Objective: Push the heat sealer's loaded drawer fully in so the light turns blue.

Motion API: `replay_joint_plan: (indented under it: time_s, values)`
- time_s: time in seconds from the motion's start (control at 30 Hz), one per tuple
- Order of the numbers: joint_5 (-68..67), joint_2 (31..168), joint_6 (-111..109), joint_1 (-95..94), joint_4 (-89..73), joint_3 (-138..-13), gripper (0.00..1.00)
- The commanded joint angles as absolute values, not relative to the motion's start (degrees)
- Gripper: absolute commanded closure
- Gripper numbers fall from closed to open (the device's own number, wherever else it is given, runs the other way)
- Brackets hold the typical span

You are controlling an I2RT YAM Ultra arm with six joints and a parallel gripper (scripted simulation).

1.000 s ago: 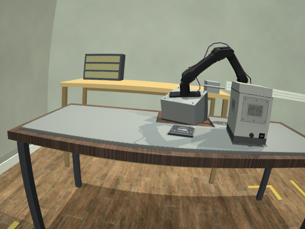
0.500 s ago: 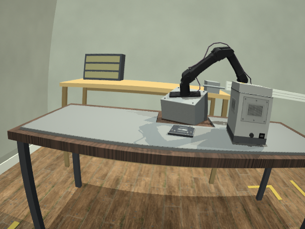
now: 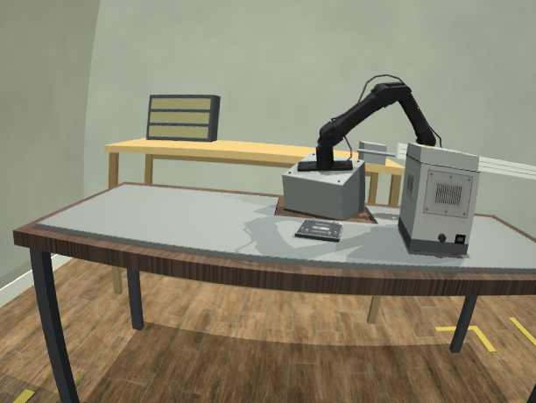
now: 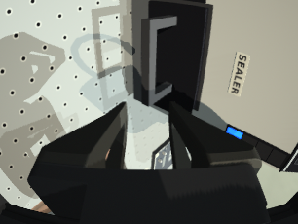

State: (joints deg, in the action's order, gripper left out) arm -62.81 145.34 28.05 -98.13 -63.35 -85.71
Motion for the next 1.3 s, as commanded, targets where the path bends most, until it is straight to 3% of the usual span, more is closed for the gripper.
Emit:
replay_joint_plan:
  time_s: [0.0,0.83,1.27]
  values:
    - [-63.3,144.8,28.7,-99.1,-63.9,-87.5,0.70]
    - [-56.2,148.9,43.5,-109.2,-86.8,-100.6,0.70]
    - [-56.7,148.8,44.3,-108.9,-88.1,-101.7,0.70]
